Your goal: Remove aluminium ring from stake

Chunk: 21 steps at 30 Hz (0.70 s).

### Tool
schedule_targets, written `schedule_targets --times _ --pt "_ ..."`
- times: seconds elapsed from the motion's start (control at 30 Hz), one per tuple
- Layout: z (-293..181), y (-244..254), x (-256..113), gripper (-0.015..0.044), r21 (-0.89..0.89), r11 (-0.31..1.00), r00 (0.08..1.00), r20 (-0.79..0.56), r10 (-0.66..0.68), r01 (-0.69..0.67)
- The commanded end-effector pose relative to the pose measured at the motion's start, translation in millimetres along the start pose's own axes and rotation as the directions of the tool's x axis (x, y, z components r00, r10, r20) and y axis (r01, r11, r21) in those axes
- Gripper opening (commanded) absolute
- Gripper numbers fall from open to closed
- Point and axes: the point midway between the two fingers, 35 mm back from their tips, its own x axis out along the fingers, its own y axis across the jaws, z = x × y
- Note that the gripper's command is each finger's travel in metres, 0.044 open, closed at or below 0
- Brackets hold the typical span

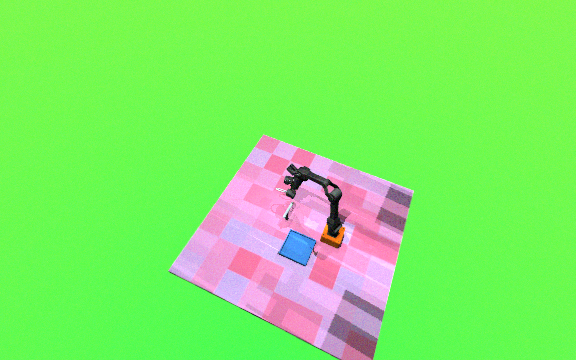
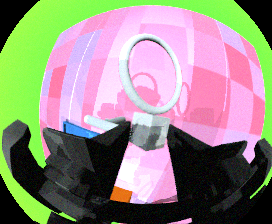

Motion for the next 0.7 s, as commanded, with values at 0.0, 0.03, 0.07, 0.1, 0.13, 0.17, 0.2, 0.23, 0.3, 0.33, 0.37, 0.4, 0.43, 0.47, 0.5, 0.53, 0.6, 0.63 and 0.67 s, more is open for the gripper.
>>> schedule_targets --times 0.0,0.03,0.07,0.1,0.13,0.17,0.2,0.23,0.3,0.33,0.37,0.4,0.43,0.47,0.5,0.53,0.6,0.63,0.67 --pt "-3.1 4.8 -1.0 0.0000 -0.087 0.996 1.000 0.024 -0.004 0.006" --pt "-4.0 5.9 -1.2 0.0000 -0.109 0.994 1.000 0.030 -0.005 0.008" --pt "-4.9 7.0 -1.4 0.0000 -0.131 0.991 0.999 0.036 -0.006 0.011" --pt "-5.8 8.1 -1.6 0.0000 -0.153 0.988 0.999 0.042 -0.008 0.014" --pt "-6.7 9.2 -1.8 0.0000 -0.175 0.984 0.999 0.047 -0.009 0.017" --pt "-7.7 10.3 -2.0 0.0000 -0.197 0.980 0.999 0.053 -0.010 0.020" --pt "-8.6 11.4 -2.2 0.0000 -0.219 0.975 0.998 0.059 -0.011 0.024" --pt "-9.6 12.5 -2.4 0.0000 -0.240 0.970 0.998 0.065 -0.012 0.028" --pt "-11.6 14.6 -2.6 0.0000 -0.283 0.958 0.997 0.077 -0.015 0.036" --pt "-12.6 15.7 -2.8 0.0000 -0.304 0.952 0.996 0.083 -0.016 0.040" --pt "-13.6 16.8 -2.9 0.0000 -0.325 0.945 0.996 0.089 -0.017 0.045" --pt "-14.7 17.9 -3.0 0.0000 -0.345 0.937 0.995 0.095 -0.018 0.050" --pt "-15.7 18.9 -3.0 0.0000 -0.366 0.929 0.995 0.101 -0.019 0.055" --pt "-16.8 20.0 -3.1 0.0000 -0.386 0.920 0.994 0.107 -0.020 0.060" --pt "-17.8 21.1 -3.2 0.0000 -0.406 0.911 0.993 0.113 -0.021 0.065" --pt "-18.9 22.1 -3.2 0.0000 -0.426 0.902 0.993 0.119 -0.022 0.071" --pt "-21.1 24.3 -3.3 0.0000 -0.465 0.882 0.991 0.131 -0.023 0.082" --pt "-22.2 25.3 -3.3 0.0000 -0.484 0.871 0.990 0.137 -0.024 0.088" --pt "-23.3 26.4 -3.2 0.0000 -0.502 0.860 0.989 0.143 -0.025 0.094"
